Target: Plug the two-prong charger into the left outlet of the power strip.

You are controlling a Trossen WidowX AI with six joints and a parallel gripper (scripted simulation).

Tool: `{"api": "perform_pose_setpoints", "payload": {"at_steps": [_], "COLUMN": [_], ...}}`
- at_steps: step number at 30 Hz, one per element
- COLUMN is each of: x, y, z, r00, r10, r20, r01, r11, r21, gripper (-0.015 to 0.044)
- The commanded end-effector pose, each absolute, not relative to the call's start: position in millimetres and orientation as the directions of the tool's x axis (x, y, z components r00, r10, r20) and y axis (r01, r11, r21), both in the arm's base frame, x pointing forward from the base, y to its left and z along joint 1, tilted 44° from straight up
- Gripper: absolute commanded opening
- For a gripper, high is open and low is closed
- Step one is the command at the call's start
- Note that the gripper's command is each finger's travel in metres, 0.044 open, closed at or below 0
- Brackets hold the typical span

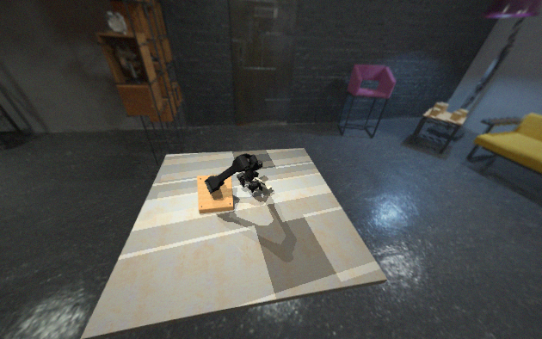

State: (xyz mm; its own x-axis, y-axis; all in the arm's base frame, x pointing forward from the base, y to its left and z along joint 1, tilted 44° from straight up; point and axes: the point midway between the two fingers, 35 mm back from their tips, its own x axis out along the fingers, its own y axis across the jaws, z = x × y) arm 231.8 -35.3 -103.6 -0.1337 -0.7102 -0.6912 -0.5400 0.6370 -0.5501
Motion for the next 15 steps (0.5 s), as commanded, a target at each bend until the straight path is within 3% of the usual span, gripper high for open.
{"api": "perform_pose_setpoints", "payload": {"at_steps": [1, 15], "x": [227.6, 214.2], "y": [-37.5, -43.0], "z": [-101.6, -95.3], "r00": [-0.134, -0.135], "r10": [-0.711, -0.711], "r20": [-0.690, -0.690], "r01": [-0.544, -0.545], "r11": [0.635, 0.635], "r21": [-0.548, -0.548], "gripper": [0.0440, 0.0440]}}
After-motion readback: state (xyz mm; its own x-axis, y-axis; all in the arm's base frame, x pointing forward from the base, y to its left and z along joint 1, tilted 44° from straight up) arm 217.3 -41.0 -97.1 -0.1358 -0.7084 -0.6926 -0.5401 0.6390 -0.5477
